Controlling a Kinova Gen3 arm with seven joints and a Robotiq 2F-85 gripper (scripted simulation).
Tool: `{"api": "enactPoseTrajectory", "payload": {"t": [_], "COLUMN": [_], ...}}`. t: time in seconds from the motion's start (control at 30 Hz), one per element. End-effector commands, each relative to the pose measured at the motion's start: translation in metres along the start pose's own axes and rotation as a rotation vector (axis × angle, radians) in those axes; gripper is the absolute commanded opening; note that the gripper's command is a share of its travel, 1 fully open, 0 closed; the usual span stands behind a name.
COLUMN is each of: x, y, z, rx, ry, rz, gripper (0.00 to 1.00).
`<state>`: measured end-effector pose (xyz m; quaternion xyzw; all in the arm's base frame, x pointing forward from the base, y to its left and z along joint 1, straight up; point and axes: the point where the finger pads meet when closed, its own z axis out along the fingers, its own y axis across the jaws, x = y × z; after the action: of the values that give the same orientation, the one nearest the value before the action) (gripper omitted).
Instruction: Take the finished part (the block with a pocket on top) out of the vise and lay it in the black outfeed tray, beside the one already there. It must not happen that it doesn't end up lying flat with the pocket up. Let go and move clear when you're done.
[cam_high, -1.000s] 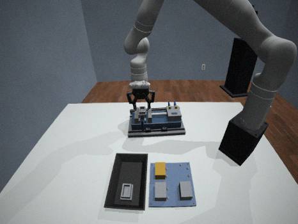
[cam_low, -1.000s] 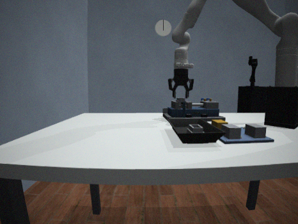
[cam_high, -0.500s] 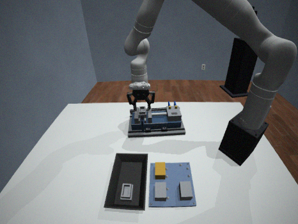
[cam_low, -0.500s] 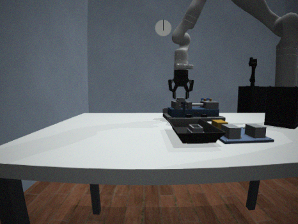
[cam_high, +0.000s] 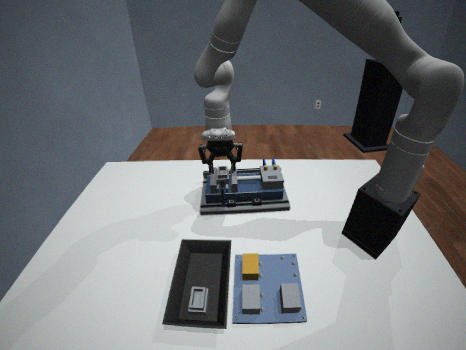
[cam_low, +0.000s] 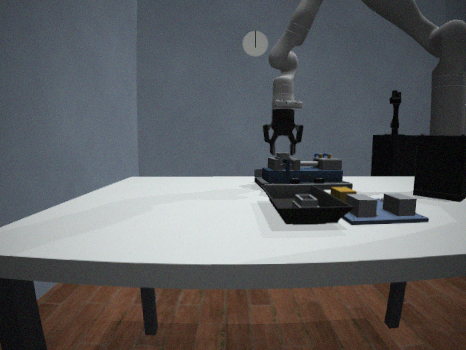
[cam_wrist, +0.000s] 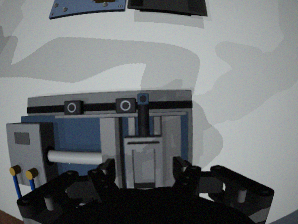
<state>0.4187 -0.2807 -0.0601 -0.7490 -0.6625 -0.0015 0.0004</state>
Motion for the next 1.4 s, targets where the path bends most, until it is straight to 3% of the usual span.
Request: {"api": "enactPoseTrajectory", "payload": {"t": [0.0, 0.97, 1.0, 1.37], "x": [-0.0003, -0.0003, -0.0003, -0.0003], "y": [0.0007, 0.0007, 0.0007, 0.0007], "z": [-0.0009, -0.0009, -0.0009, -0.0009], "rx": [-0.002, -0.002, -0.002, -0.002], "ry": [-0.001, -0.001, -0.001, -0.001], "rz": [0.000, 0.000, 0.000, 0.000], "gripper": [0.67, 0.67, 0.00, 0.00]}}
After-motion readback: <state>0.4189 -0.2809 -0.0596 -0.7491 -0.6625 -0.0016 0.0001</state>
